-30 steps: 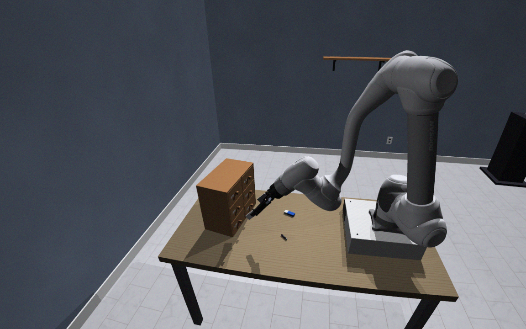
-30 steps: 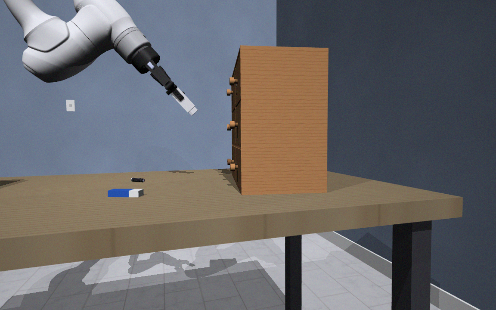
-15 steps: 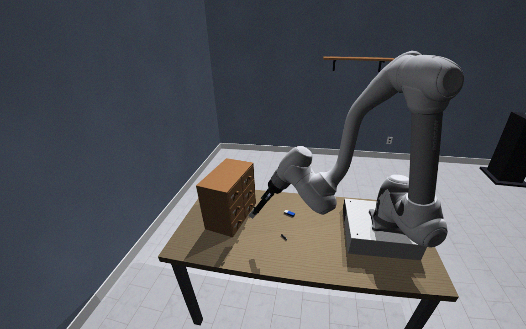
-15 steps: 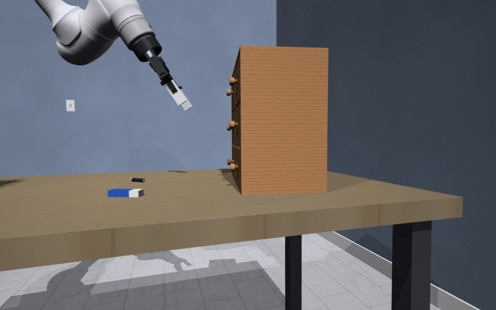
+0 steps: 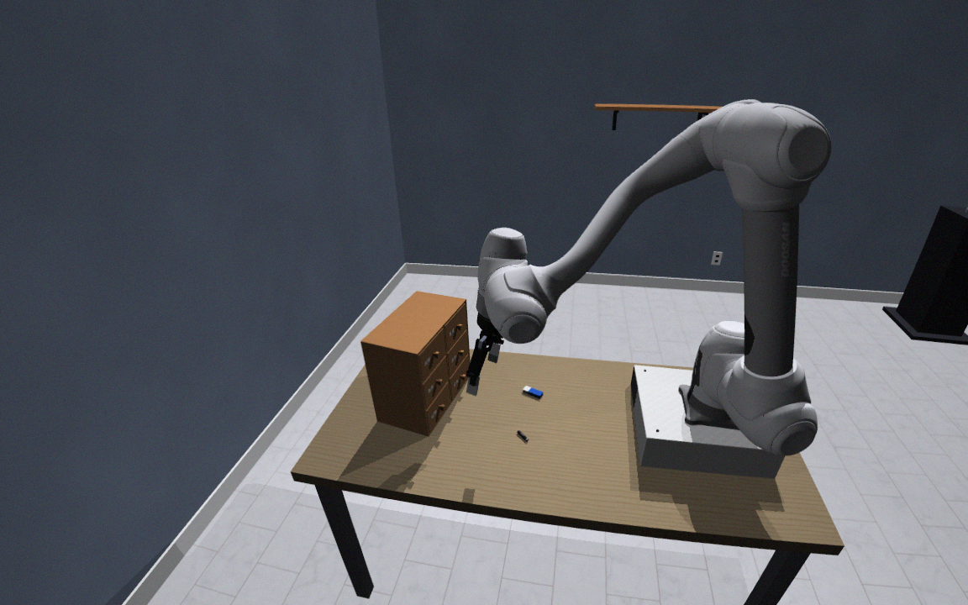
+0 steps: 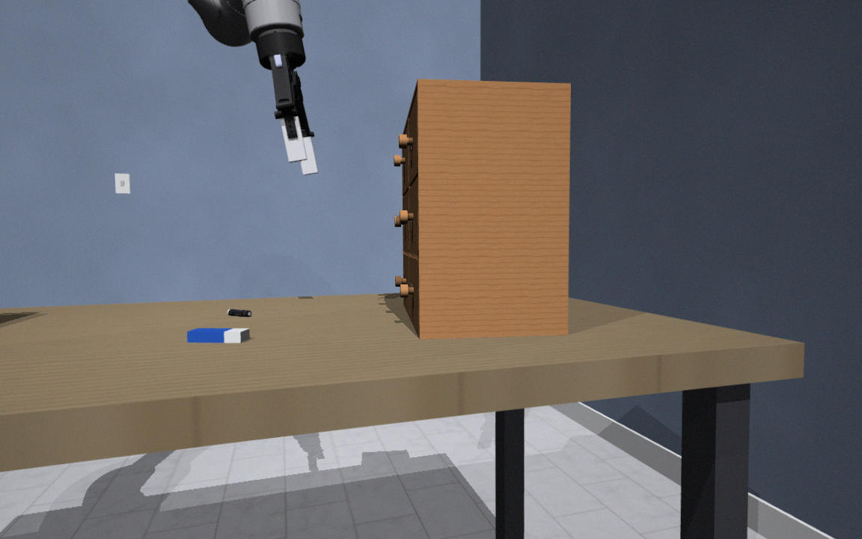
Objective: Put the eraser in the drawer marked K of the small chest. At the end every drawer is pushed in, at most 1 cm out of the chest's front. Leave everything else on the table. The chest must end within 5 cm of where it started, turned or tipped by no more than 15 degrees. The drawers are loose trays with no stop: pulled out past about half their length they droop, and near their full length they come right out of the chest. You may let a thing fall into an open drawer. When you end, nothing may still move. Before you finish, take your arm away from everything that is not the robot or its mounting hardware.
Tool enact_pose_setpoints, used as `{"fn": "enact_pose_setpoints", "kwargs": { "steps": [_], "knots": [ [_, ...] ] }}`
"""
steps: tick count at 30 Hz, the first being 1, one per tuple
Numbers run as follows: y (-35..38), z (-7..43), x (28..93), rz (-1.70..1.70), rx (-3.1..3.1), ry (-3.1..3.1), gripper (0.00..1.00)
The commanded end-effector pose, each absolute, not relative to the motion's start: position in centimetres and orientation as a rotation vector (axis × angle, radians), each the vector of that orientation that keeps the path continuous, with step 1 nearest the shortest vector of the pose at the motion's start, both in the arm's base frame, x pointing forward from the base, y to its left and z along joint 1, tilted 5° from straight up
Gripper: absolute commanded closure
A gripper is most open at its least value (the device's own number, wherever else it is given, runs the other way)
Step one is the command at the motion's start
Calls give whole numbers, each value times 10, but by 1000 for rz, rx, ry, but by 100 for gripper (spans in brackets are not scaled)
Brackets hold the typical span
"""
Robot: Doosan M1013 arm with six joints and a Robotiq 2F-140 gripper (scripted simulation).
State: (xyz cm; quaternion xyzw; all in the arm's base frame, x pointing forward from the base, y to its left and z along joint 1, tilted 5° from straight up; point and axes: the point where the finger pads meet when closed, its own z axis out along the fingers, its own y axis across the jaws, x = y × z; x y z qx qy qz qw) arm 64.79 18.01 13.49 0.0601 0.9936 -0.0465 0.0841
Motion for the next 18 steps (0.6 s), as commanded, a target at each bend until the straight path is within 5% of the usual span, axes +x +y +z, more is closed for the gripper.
{"fn": "enact_pose_setpoints", "kwargs": {
  "steps": [1,18],
  "knots": [
    [176,139,644,-133,187,3074,0],
    [177,145,638,-129,195,3141,0]
  ]
}}
